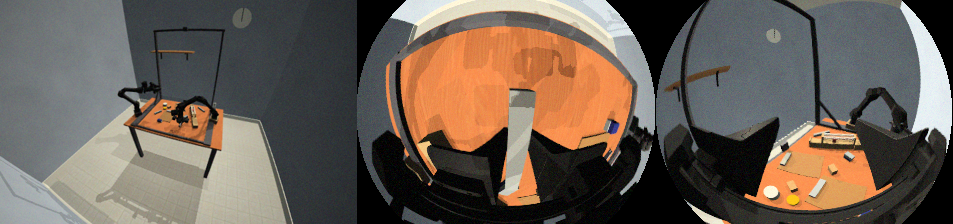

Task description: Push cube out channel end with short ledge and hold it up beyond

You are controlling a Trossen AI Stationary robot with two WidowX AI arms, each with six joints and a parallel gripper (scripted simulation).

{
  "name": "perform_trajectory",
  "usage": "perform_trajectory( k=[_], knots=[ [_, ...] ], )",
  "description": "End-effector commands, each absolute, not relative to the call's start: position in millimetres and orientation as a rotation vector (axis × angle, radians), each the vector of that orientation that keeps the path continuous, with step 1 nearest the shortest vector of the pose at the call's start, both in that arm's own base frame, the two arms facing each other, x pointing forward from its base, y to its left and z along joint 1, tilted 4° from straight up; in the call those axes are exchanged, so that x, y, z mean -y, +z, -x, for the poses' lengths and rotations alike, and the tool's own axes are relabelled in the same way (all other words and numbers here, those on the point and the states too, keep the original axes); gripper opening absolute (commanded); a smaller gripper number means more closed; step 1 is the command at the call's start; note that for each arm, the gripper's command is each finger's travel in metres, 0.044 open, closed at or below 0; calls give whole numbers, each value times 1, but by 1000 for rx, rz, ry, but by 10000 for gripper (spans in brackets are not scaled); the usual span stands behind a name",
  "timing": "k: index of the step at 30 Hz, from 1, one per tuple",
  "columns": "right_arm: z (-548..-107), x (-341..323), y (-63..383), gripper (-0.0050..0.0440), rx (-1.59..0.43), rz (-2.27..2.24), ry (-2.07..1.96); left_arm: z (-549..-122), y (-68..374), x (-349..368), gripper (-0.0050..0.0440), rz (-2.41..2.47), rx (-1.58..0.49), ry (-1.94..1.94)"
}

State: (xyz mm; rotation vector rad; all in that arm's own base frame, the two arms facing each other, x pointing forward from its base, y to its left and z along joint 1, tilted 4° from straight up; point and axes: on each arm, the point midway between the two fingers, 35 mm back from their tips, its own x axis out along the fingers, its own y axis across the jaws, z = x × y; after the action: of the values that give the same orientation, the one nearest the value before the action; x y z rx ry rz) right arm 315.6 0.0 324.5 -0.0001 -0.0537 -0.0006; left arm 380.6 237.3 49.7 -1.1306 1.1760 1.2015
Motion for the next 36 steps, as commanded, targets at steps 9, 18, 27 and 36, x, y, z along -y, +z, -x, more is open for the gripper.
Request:
perform_trajectory(
  k=[9, 18, 27, 36],
  knots=[
    [-314, 0, 331, 400, 70, -6, -2, -385, 88, -238, 0, 1139, -1117, 1182],
    [-314, 0, 331, 400, 70, -6, -2, -385, 98, -237, 0, 1140, -1118, 1184],
    [-314, 0, 331, 400, 70, -6, -2, -354, 99, -223, 0, 1193, -1094, 1235],
    [-314, 0, 331, 400, 70, -6, -2, -324, 102, -208, 0, 1248, -1047, 1280]
  ],
)
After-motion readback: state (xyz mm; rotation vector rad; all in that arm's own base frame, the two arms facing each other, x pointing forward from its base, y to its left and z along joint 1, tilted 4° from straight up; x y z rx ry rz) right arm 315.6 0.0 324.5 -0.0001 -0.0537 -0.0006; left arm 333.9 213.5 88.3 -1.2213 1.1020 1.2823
